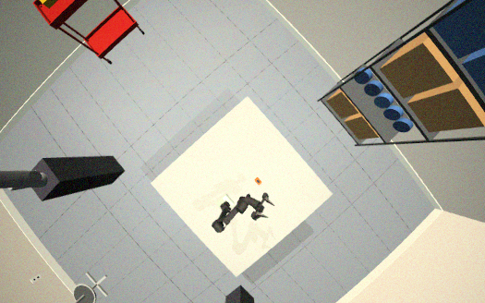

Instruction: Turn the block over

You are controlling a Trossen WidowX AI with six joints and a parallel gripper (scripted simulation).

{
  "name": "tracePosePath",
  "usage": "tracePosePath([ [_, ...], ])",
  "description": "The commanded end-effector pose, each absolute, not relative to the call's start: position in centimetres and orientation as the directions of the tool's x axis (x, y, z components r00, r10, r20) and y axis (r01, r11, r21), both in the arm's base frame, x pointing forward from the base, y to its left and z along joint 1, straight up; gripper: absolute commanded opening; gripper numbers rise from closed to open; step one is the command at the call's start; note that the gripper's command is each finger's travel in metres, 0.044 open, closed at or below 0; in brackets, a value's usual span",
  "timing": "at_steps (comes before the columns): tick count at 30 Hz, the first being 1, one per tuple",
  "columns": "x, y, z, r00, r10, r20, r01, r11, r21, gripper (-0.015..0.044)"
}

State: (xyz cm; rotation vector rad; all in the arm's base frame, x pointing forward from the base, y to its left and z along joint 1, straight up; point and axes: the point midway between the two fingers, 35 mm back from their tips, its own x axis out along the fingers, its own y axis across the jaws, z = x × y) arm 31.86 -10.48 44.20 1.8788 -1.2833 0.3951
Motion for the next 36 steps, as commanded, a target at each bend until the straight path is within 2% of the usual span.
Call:
tracePosePath([
  [1, 32.1, -10.5, 44.1, 0.443, -0.628, 0.64, -0.876, -0.15, 0.459, 0.0426],
  [3, 34.2, -10.4, 43.4, 0.51, -0.613, 0.604, -0.806, -0.094, 0.585, 0.044],
  [7, 40.2, -10.1, 40.3, 0.693, -0.564, 0.448, -0.49, 0.086, 0.867, 0.044],
  [10, 43.8, -10.0, 37.0, 0.799, -0.527, 0.29, -0.199, 0.223, 0.954, 0.044],
  [12, 45.8, -9.8, 34.4, 0.85, -0.5, 0.165, 0.002, 0.317, 0.948, 0.044],
  [18, 48.7, -9.4, 27.7, 0.89, -0.43, -0.154, 0.384, 0.524, 0.76, 0.044],
  [24, 49.0, -8.9, 21.2, 0.816, -0.351, -0.458, 0.554, 0.7, 0.451, 0.044],
  [30, 46.8, -8.0, 15.2, 0.629, -0.252, -0.736, 0.502, 0.854, 0.137, 0.044],
  [36, 42.9, -6.1, 10.9, 0.346, -0.126, -0.93, 0.27, 0.963, -0.03, 0.044],
])
